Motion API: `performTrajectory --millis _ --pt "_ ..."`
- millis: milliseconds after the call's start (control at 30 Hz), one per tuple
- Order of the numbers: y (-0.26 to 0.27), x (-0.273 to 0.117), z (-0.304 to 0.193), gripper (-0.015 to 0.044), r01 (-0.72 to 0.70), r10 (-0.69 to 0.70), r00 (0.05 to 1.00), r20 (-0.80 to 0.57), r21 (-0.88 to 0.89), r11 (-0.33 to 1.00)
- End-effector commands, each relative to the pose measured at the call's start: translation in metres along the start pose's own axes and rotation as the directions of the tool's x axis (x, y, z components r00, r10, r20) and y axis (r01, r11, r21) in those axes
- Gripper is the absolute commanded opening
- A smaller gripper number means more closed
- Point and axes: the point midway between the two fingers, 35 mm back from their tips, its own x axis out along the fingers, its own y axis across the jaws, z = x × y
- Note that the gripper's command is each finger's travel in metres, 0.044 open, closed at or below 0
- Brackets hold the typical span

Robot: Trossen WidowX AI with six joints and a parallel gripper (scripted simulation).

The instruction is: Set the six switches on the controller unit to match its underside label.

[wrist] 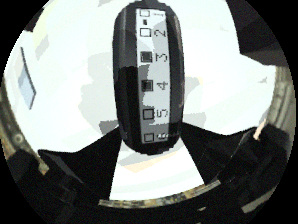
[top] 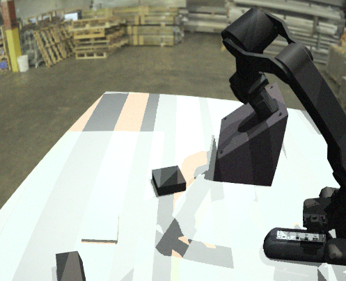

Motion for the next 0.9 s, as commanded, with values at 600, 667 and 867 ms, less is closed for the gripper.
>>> performTrajectory --millis 600,667,867 --pt "-0.0003 0.0097 -0.0014 0.0364 0.002 -0.002 1.000 0.001 0.000 1.000" --pt "-0.0003 0.0097 -0.0014 0.0417 0.002 -0.002 1.000 0.001 0.000 1.000" --pt "-0.0003 0.0097 -0.0014 0.0440 0.002 -0.002 1.000 0.001 0.000 1.000"
